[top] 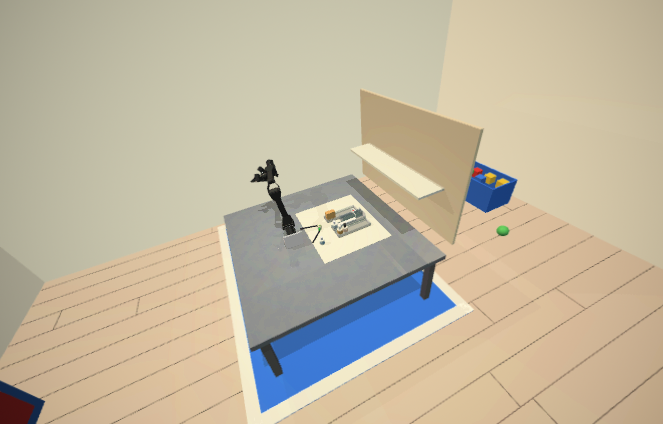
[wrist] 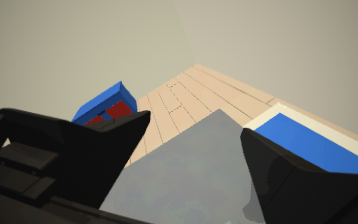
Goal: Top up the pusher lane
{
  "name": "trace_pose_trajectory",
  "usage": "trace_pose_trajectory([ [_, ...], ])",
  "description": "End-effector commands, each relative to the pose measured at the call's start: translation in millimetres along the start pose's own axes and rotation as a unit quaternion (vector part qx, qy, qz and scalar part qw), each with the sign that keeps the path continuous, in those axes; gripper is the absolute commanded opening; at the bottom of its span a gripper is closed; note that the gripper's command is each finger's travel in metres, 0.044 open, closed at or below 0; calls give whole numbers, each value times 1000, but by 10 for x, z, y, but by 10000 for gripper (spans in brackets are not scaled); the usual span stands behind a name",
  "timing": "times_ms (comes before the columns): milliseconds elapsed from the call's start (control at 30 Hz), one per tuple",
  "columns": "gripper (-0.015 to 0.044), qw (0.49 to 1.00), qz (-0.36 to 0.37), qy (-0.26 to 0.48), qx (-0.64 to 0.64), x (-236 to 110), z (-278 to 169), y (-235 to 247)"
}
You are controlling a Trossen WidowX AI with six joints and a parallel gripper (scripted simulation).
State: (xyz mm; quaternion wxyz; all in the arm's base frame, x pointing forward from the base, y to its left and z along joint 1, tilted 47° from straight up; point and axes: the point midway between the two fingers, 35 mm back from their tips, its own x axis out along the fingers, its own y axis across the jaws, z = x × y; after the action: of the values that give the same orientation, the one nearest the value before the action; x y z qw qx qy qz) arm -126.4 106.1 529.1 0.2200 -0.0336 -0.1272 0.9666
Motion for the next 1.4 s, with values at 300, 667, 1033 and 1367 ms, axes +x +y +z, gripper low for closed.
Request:
trace_pose_trajectory([
  [300,440,982,-165,70,67,-219,-636,-1049],
  [667,440,892,-385,176,155,-1359,-1705,-2037],
  [1033,440,756,-542,234,284,-2952,-2747,-2021],
  [1367,440,600,-631,236,432,-4241,-3665,-1069],
])
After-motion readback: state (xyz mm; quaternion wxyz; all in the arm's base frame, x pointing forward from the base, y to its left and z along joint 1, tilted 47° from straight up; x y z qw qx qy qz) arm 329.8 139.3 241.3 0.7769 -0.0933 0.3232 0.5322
